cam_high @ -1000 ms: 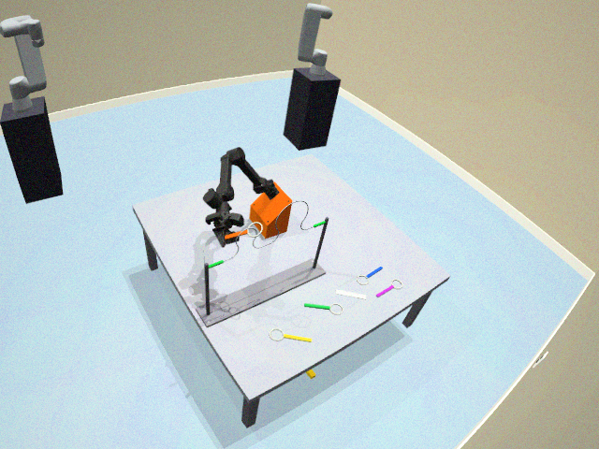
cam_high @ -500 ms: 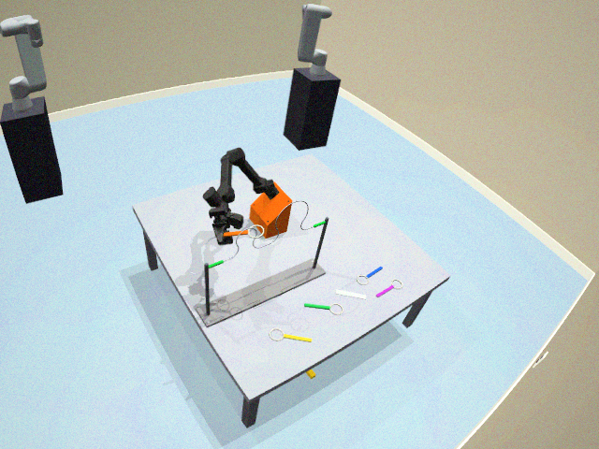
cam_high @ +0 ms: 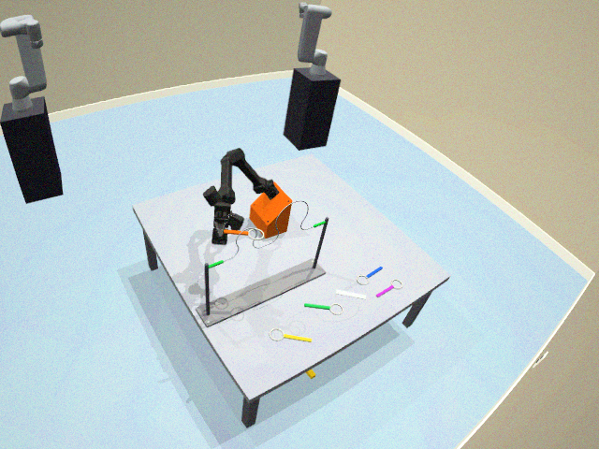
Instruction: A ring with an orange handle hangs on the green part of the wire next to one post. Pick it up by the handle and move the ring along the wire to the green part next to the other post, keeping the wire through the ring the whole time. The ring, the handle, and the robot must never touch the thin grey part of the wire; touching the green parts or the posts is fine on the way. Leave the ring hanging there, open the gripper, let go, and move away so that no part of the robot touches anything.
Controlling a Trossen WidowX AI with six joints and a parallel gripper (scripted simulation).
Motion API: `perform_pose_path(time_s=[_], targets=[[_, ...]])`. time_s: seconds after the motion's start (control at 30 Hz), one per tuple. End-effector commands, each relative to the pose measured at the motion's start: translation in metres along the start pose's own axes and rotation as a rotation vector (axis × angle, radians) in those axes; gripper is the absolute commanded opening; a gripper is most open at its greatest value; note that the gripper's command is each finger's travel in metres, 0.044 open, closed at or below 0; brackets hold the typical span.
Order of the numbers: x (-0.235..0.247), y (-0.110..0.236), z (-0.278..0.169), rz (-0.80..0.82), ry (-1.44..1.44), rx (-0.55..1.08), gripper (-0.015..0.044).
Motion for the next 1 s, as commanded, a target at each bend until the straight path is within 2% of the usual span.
perform_pose_path(time_s=[0.0, 0.47, 0.97], targets=[[0.001, 0.0, 0.001, -0.029, 0.056, -0.014, -0.015], [0.002, -0.002, -0.002, -0.115, 0.209, -0.035, -0.015], [0.023, -0.003, -0.009, -0.066, 0.113, -0.021, -0.015]])
Point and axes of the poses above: the point midway between the two fingers, 35 mm back from their tips, its own y axis back along the fingers, its own x axis across the jaws, z = x × y, the point moved 10 cm from there along y, back along the fingers, and after that the axes turned 7 degrees about -y, right-handed, at the moved point
